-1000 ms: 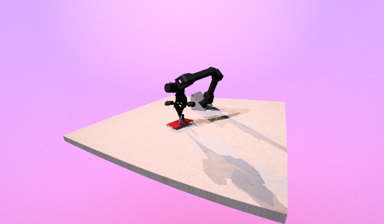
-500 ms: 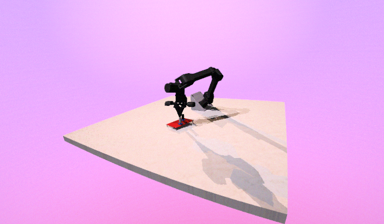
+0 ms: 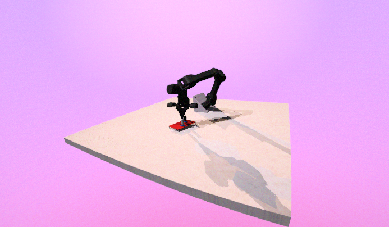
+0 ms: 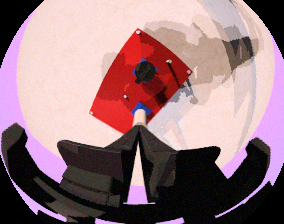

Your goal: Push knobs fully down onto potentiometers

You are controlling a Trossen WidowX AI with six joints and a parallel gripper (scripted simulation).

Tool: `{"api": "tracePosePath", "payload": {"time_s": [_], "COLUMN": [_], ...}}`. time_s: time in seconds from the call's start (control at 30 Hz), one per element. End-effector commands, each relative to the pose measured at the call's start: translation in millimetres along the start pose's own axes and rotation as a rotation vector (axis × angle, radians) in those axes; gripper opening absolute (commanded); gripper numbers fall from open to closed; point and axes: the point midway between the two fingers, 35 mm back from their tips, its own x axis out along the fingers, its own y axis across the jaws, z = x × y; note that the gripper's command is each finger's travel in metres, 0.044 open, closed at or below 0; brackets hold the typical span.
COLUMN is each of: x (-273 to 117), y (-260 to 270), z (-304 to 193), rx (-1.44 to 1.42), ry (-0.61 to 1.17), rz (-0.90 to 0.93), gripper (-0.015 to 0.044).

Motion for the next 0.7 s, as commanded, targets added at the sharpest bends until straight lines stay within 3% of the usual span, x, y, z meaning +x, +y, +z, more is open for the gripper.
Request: {"api": "tracePosePath", "payload": {"time_s": [0.0,0.67], "x": [16.0,13.0], "y": [-3.2,-3.0], "z": [0.3,-0.3], "rx": [-0.009,-0.009], "ry": [-0.024,-0.024], "rz": [-0.016,-0.016], "gripper": [0.0,0.0]}}
